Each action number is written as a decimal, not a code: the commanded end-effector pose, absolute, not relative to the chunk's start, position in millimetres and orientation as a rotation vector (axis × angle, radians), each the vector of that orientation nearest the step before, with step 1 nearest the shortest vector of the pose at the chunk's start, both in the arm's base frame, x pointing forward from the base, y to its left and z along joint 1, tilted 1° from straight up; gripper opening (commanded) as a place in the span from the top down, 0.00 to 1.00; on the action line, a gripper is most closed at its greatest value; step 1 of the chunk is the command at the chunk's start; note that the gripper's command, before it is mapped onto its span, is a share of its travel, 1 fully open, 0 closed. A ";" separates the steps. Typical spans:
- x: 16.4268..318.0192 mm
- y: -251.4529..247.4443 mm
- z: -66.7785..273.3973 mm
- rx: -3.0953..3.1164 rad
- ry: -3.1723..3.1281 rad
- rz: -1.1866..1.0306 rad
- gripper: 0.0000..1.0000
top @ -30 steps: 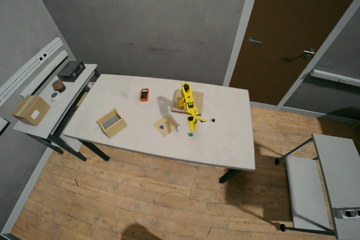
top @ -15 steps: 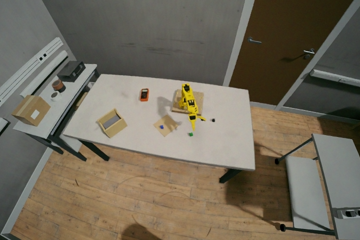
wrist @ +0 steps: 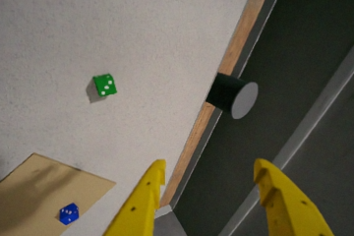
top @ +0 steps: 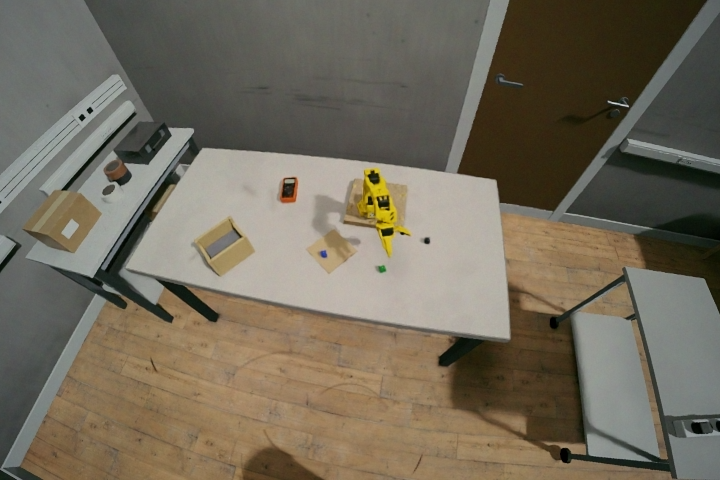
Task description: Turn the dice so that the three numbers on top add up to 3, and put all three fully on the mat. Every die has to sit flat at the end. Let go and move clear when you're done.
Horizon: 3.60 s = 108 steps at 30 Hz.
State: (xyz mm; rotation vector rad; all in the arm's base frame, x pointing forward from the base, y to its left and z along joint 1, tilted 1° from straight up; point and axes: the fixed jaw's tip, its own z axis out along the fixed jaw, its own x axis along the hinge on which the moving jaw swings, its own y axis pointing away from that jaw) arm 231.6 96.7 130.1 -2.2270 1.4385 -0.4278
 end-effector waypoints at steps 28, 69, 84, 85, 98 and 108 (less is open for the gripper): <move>225.2 91.7 90.2 -2.471 1.490 -0.263 0.72; 209.3 82.0 28.5 -2.687 1.643 0.009 0.72; 210.1 82.5 17.5 -2.687 1.643 0.009 0.72; 210.2 82.5 15.8 -2.687 1.643 0.009 0.72; 209.9 82.6 -7.2 -2.687 1.643 0.009 0.72; 209.1 82.3 -15.2 -2.687 1.643 0.009 0.72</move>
